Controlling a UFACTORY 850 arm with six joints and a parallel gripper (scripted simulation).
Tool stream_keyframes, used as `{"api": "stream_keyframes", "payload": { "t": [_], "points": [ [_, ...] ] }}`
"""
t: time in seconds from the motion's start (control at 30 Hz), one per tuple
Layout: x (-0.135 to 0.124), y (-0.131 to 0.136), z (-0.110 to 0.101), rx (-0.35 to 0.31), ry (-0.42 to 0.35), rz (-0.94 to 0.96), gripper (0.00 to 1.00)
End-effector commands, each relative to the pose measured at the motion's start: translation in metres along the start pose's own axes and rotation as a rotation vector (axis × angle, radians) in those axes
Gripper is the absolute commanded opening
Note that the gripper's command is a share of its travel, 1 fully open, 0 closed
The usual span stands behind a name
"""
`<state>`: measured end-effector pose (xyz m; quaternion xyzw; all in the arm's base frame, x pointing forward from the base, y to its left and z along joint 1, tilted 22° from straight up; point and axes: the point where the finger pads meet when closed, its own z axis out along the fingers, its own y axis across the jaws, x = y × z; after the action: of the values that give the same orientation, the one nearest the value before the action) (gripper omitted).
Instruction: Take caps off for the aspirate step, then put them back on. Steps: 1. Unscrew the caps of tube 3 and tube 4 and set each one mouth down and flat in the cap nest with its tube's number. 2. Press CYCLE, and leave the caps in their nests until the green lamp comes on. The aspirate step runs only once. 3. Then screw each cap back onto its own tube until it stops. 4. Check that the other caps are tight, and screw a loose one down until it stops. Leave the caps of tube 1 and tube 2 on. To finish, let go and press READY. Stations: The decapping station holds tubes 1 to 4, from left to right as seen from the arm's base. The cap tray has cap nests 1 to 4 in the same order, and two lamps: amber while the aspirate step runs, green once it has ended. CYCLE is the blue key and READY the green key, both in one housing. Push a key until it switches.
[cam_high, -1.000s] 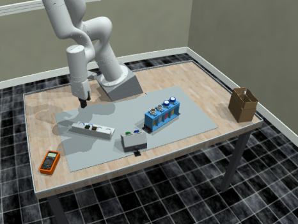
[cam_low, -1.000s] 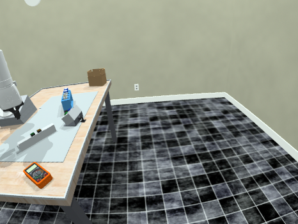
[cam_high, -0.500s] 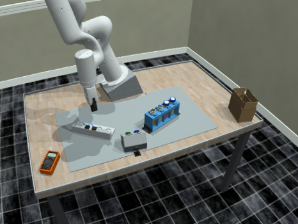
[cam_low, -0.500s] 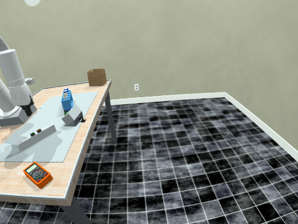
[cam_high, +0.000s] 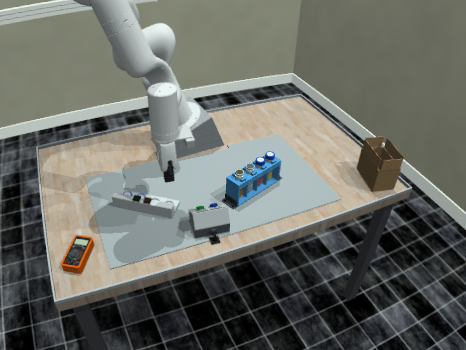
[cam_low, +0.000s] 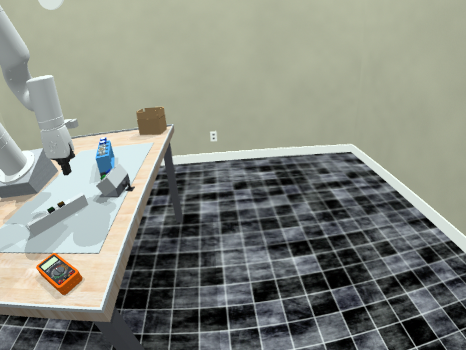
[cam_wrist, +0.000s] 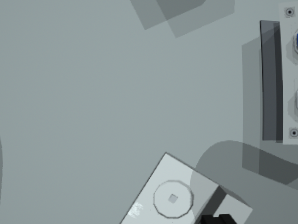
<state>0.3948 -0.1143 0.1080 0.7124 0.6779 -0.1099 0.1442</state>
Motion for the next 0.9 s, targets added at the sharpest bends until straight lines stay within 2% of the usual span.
{"api": "stream_keyframes", "payload": {
  "t": [0.0,0.43,0.53,0.77,0.87],
  "points": [
    [0.015,0.012,0.004,-0.019,-0.02,0.008,0.0],
    [0.082,0.06,0.019,-0.019,-0.02,0.008,0.0],
    [0.082,0.06,0.019,-0.019,-0.02,0.008,0.0],
    [0.122,0.088,0.027,-0.019,-0.02,0.008,0.0],
    [0.124,0.089,0.028,-0.019,-0.02,0.008,0.0]
  ]
}}
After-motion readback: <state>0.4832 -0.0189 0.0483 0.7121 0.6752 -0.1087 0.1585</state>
